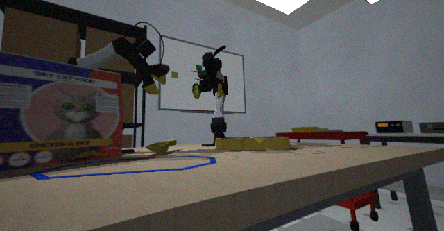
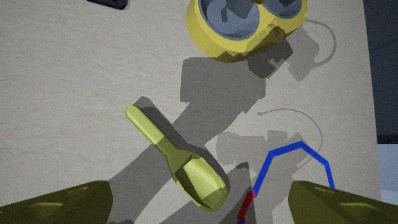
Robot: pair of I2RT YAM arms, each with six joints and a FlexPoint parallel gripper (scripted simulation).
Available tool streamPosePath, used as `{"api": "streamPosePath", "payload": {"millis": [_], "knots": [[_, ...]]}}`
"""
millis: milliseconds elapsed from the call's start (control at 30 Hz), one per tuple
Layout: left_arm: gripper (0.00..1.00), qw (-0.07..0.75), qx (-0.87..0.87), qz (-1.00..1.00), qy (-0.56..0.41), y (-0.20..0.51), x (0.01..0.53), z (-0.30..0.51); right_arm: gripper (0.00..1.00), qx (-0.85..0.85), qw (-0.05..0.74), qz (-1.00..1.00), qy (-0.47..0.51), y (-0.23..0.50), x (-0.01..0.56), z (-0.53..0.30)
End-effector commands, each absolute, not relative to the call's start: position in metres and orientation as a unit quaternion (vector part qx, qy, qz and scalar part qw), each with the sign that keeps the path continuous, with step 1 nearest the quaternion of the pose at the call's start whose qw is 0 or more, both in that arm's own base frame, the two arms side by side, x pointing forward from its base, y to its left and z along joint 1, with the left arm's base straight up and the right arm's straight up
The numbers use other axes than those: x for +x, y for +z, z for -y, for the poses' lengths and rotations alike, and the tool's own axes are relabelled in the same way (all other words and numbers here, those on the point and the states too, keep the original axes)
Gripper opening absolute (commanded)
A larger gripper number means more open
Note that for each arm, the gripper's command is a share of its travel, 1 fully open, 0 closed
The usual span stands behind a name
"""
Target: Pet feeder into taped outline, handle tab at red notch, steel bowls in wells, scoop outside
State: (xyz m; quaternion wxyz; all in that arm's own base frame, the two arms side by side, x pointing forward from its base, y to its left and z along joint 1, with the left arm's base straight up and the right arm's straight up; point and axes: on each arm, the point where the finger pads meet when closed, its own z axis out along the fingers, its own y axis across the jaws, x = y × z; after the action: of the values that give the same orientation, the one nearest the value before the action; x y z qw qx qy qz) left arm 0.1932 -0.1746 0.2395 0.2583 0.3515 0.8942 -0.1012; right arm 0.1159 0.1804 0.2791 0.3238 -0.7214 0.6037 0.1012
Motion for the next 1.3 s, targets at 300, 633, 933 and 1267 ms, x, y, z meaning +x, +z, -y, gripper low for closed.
{"api": "streamPosePath", "payload": {"millis": [300, 633, 933, 1267], "knots": [[1.0, 0.258, 0.189, -0.946, -0.051, 0.187, 0.285, 0.12, 0.88, -0.467, 0.489, -0.711, 0.194, 0.375, 0.054, -0.085], [1.0, 0.18, 0.041, -0.983, -0.018, 0.148, 0.304, 0.066, 0.88, -0.358, 0.577, -0.678, 0.279, 0.399, 0.003, -0.02], [0.38, 0.069, -0.111, -0.991, 0.021, 0.13, 0.312, 0.07, 0.88, -0.341, 0.582, -0.677, 0.295, 0.399, -0.003, -0.011], [0.38, -0.021, -0.265, -0.958, 0.108, 0.097, 0.343, 0.088, 0.88, -0.342, 0.58, -0.678, 0.295, 0.399, -0.003, -0.012]]}}
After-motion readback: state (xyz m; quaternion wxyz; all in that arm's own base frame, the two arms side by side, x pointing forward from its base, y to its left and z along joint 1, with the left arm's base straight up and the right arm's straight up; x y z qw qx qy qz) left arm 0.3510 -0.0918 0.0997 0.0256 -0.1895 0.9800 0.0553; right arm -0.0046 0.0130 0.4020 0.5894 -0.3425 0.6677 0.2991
